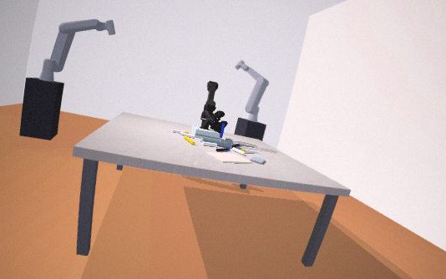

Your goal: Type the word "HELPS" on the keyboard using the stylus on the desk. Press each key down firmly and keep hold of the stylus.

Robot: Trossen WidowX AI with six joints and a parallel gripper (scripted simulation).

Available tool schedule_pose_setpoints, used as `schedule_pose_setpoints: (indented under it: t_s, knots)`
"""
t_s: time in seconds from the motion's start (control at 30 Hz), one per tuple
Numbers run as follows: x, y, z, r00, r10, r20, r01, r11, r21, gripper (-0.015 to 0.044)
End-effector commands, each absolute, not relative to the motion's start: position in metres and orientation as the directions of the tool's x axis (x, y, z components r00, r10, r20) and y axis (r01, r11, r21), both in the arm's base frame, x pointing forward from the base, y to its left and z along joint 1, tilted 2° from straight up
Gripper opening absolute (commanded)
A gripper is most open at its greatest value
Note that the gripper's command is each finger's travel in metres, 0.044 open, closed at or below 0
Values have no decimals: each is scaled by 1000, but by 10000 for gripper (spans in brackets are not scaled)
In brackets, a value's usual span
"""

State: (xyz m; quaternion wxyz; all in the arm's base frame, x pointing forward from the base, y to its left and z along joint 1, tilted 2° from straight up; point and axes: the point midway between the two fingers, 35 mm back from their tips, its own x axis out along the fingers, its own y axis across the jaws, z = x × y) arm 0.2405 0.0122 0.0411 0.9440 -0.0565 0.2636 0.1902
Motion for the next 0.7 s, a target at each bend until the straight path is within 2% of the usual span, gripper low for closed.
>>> schedule_pose_setpoints:
  t_s: [0.0,0.67]
  knots:
    - [240,12,39,788,328,-521,-387,922,-4,81]
    - [239,12,30,788,328,-521,-387,922,-4,81]
